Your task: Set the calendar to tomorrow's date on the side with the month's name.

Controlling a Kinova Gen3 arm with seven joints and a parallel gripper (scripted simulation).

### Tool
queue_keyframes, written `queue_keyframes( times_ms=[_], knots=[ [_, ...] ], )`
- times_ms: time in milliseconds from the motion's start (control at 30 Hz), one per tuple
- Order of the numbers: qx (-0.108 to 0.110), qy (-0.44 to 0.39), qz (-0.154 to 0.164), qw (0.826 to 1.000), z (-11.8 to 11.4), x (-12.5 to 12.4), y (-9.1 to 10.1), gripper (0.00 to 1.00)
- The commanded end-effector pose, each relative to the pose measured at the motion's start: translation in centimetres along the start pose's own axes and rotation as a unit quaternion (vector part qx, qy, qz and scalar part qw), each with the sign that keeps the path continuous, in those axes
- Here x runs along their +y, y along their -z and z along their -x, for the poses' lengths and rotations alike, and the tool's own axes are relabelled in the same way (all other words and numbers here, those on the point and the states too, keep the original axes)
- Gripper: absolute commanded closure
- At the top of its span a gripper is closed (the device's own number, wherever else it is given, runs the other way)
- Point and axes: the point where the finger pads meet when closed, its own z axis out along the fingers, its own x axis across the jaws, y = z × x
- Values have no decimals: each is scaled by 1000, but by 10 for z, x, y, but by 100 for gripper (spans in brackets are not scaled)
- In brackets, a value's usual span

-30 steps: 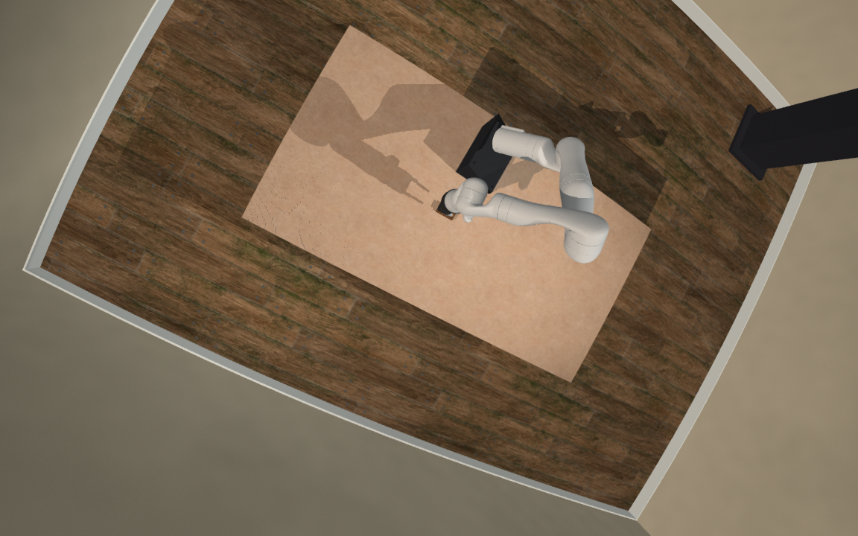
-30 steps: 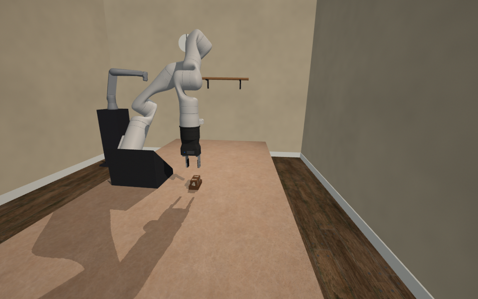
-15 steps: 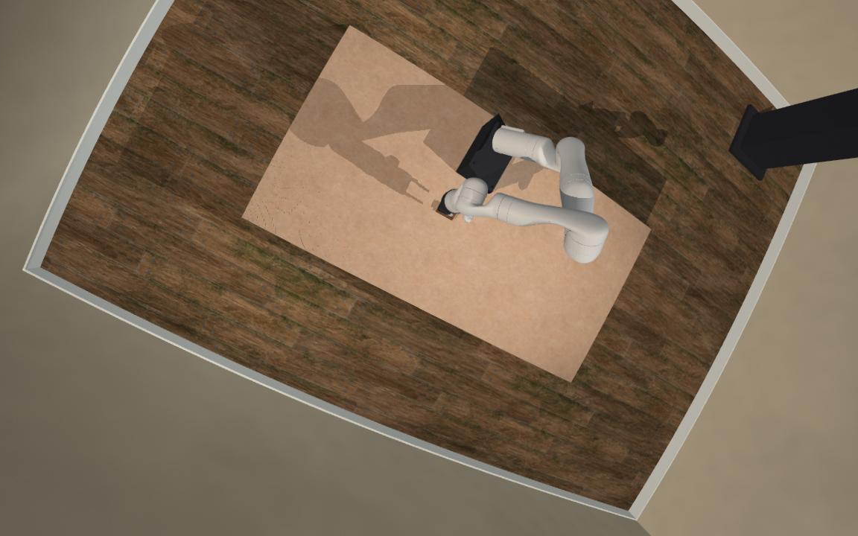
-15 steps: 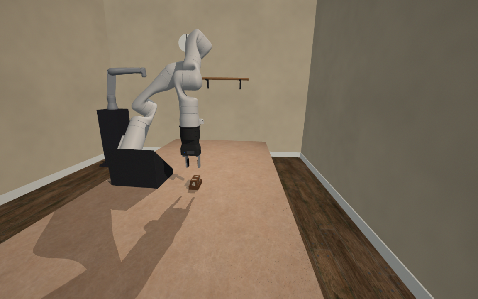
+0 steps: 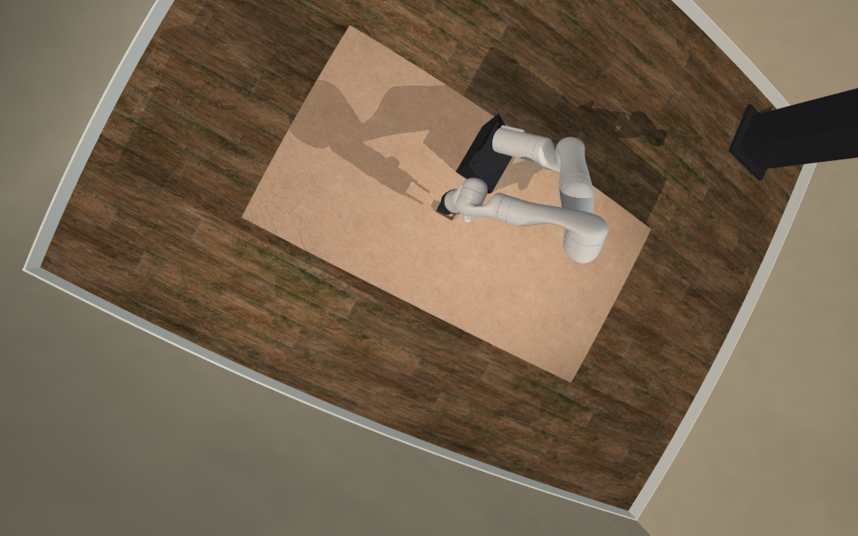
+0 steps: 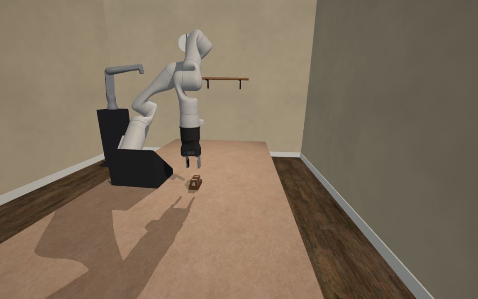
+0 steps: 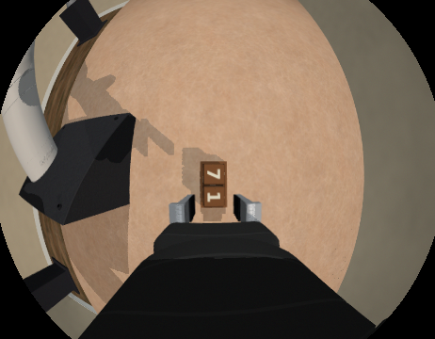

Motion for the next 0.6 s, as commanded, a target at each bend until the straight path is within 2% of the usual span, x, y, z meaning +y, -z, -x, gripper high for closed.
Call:
queue_keyframes(
  times_ms=[0, 567],
  knots=[
    [0, 0, 0, 1000, 0, 0, -2, 13],
    [0, 0, 0, 1000, 0, 0, -20, 13]
  ],
)
